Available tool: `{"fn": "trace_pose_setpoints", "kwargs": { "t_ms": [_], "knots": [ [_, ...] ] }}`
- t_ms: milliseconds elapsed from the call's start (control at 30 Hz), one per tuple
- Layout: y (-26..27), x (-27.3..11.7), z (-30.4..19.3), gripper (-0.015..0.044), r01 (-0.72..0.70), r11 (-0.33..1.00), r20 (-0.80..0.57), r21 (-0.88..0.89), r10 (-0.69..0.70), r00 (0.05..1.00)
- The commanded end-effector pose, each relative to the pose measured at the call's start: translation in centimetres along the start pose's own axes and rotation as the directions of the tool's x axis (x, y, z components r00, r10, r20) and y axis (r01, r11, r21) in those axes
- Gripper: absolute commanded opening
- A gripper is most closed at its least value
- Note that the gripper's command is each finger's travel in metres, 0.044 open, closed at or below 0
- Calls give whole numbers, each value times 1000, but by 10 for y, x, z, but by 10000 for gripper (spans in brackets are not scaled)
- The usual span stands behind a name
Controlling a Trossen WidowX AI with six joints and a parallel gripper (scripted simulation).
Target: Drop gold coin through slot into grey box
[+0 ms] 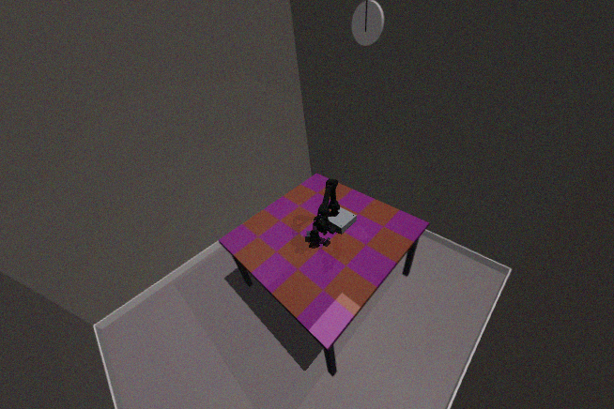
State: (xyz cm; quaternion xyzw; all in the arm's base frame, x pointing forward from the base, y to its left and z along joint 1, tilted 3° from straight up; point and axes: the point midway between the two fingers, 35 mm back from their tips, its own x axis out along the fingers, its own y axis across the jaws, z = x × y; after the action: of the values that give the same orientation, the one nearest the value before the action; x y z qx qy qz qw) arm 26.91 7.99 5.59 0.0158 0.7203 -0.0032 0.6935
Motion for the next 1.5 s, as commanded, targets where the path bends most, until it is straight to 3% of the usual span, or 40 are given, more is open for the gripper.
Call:
{"fn": "trace_pose_setpoints", "kwargs": {
  "t_ms": [0, 367, 800, 1467],
  "knots": [
    [-1, -5, 0, 0, 4, 1000, 5, 10, -4, 1000],
    [-4, -5, -1, 0, 2, 935, 5, 354, -4, 1000],
    [-7, -5, -2, 0, 0, 698, 5, 716, -4, 1000],
    [-39, -6, 15, 0, 0, 680, 7, 733, -7, 1000]
  ]
}}
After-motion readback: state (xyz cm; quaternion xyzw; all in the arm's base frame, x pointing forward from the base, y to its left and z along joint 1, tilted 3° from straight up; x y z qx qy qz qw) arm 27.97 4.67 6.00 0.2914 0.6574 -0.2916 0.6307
